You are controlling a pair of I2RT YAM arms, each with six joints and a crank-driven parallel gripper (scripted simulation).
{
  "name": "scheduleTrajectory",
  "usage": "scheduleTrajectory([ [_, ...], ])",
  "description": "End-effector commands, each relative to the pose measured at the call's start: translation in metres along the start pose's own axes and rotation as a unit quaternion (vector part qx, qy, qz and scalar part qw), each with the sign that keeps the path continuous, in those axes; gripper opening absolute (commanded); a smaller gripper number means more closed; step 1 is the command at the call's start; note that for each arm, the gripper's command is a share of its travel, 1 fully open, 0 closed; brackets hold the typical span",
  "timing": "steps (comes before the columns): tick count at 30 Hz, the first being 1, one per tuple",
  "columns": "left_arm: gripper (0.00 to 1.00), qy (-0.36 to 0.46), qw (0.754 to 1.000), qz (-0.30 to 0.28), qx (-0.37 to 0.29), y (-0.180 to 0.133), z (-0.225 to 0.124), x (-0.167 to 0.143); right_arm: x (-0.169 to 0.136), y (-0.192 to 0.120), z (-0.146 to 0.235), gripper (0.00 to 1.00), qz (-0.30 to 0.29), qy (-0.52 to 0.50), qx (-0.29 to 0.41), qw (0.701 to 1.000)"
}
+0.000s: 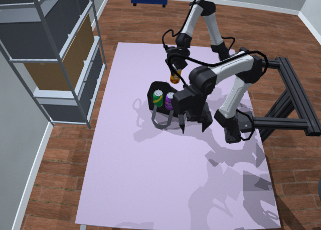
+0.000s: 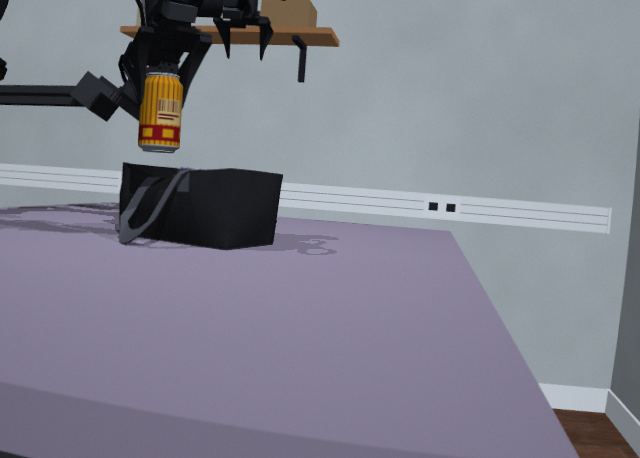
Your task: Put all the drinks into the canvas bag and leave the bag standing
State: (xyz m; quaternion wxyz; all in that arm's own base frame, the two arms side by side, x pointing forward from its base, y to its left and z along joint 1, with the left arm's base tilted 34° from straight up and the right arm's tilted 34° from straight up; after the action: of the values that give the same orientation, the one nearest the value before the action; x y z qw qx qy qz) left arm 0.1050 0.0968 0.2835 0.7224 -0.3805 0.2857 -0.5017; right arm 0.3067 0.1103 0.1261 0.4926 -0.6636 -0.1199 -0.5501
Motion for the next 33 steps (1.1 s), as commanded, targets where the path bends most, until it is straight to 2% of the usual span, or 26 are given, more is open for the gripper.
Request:
scheduleTrajectory([
  [1,0.91,0.007,1.000,-0.004,0.009,-0.007,0.003,0.002,0.008,-0.013,0.014,0.74,-0.019,0.028,0.004,0.999],
  [7,0.91,0.007,1.000,-0.004,0.009,-0.007,0.003,0.002,0.005,-0.018,0.023,0.74,-0.018,0.024,0.013,0.999],
  [15,0.91,0.003,1.000,-0.004,0.010,-0.008,0.002,0.000,-0.017,-0.028,0.037,0.74,-0.016,0.025,0.007,1.000],
  [18,0.91,0.003,1.000,-0.004,0.010,-0.008,0.002,0.000,-0.003,-0.030,0.036,0.74,-0.017,0.036,0.018,0.999],
  [30,0.91,0.000,1.000,-0.003,0.011,-0.008,0.002,-0.003,-0.002,-0.030,0.038,0.74,-0.019,0.043,0.023,0.999],
  [31,0.91,0.000,1.000,-0.003,0.011,-0.008,0.002,-0.003,-0.019,-0.028,0.038,0.74,-0.016,0.025,0.008,1.000],
  [33,0.91,0.000,1.000,-0.003,0.011,-0.008,0.002,-0.003,-0.025,-0.030,0.041,0.74,-0.016,0.024,0.007,1.000],
])
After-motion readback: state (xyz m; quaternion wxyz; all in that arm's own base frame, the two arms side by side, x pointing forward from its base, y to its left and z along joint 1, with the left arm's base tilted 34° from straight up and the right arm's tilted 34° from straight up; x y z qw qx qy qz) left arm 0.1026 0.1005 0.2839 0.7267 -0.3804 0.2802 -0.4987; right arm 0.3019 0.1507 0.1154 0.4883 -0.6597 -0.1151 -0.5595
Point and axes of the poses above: on each arm, the point where the finger pads meet when closed, its own y axis out along the fingers, its own z axis across the jaws, x = y × z, the point moved 2 cm from there along -y, back along the fingers, and after that the axes turned 10 degrees about -y, right-handed, at the moved point
